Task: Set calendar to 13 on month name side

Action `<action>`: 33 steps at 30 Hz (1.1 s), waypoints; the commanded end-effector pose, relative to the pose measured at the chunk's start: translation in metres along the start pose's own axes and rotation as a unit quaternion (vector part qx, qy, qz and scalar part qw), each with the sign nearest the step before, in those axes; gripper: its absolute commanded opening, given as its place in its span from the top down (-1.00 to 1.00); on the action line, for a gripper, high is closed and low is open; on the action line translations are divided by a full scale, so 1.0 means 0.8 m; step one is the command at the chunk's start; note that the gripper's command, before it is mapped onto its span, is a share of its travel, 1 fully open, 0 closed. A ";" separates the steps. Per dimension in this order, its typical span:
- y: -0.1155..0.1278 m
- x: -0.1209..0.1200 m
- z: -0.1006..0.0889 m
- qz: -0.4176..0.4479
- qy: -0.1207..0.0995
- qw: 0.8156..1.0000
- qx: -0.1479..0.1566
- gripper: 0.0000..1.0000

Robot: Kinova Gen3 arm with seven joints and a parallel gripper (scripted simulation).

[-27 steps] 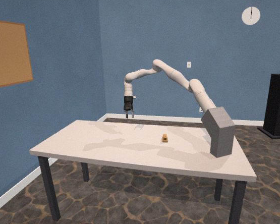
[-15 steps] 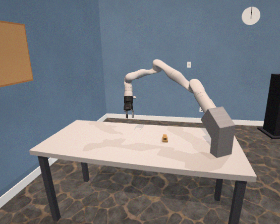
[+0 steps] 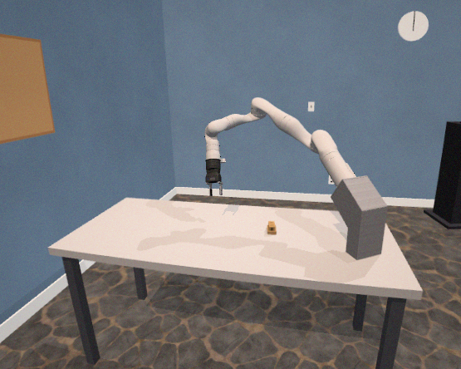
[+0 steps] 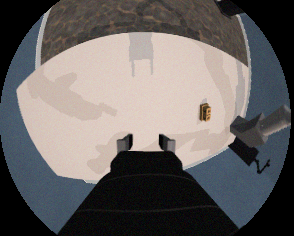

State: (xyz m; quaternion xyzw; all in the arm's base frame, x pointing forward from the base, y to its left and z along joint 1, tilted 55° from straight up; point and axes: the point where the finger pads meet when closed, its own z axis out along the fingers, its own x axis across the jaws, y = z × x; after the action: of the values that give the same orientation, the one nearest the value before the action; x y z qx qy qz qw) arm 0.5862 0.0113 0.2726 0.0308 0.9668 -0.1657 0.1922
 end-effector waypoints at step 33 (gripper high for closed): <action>0.015 0.290 0.072 -0.554 0.116 0.810 0.153 -1.00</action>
State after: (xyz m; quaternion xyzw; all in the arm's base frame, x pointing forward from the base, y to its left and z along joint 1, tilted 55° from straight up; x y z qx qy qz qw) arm 0.4056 0.0026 0.1352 -0.4246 0.8248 -0.3713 -0.0389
